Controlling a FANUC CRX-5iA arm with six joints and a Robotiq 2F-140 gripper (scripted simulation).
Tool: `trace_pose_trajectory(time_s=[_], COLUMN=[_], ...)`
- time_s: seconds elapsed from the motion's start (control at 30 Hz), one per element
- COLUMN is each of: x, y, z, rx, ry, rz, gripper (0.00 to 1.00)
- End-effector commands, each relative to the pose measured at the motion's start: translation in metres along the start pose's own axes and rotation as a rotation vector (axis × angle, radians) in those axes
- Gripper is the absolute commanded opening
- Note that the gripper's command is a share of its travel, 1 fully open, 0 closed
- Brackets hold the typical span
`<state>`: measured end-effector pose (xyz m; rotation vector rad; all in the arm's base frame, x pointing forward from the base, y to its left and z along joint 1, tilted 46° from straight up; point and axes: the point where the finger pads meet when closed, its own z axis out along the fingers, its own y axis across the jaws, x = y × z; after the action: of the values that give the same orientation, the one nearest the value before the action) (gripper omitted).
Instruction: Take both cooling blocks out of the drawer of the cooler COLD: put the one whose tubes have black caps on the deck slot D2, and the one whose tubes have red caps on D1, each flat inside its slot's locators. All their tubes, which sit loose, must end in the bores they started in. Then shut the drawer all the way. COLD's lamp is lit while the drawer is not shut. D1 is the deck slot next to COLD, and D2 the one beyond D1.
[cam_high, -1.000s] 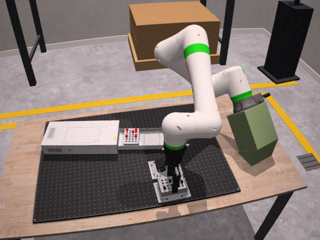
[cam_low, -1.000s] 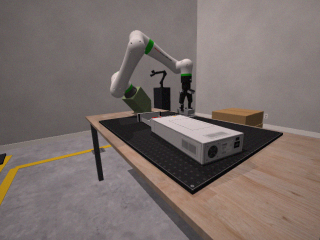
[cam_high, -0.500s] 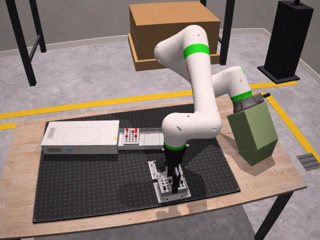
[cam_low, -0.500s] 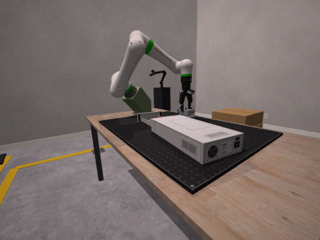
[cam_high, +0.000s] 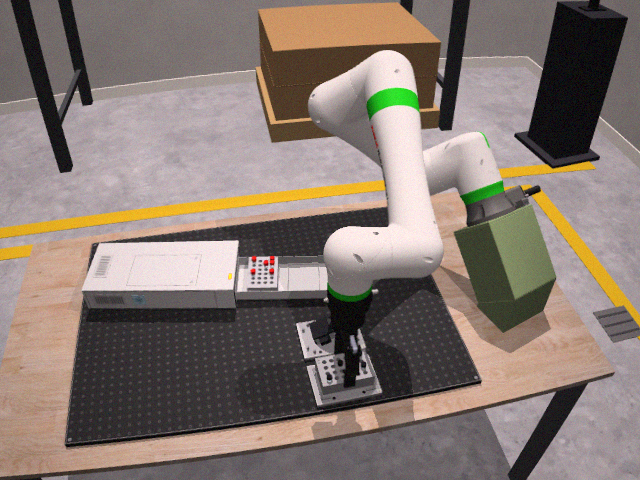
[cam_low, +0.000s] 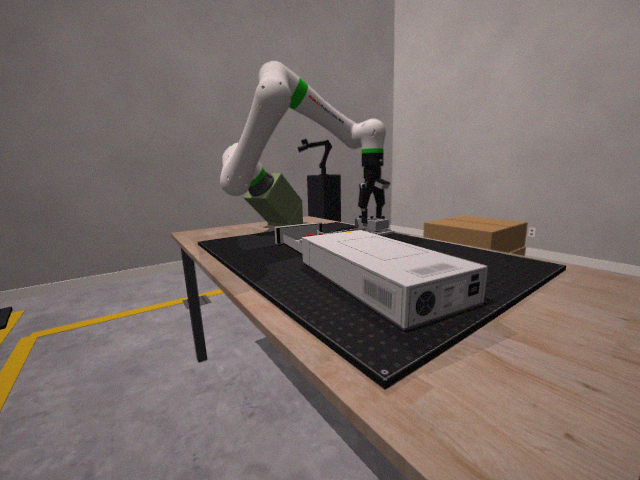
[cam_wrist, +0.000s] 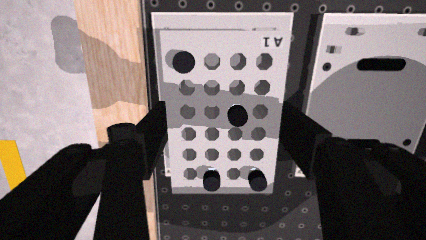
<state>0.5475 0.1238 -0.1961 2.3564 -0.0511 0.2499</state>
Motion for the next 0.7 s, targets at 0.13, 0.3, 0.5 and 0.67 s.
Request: trace_pose_trajectory(time_s=[0.13,0.3,0.5,0.67], x=[0.0008,0.0008,0.0008,0.0008], y=[-0.0006,-0.0006,-0.0006,-0.0007], z=[-0.0002,0.0006,0.0013,0.0021], rx=[0.002,0.002,0.002,0.002], ry=[0.002,0.002,0.002,0.002], rz=[0.000,0.000,0.000,0.000], gripper=[0.10,0.10,0.10,0.10])
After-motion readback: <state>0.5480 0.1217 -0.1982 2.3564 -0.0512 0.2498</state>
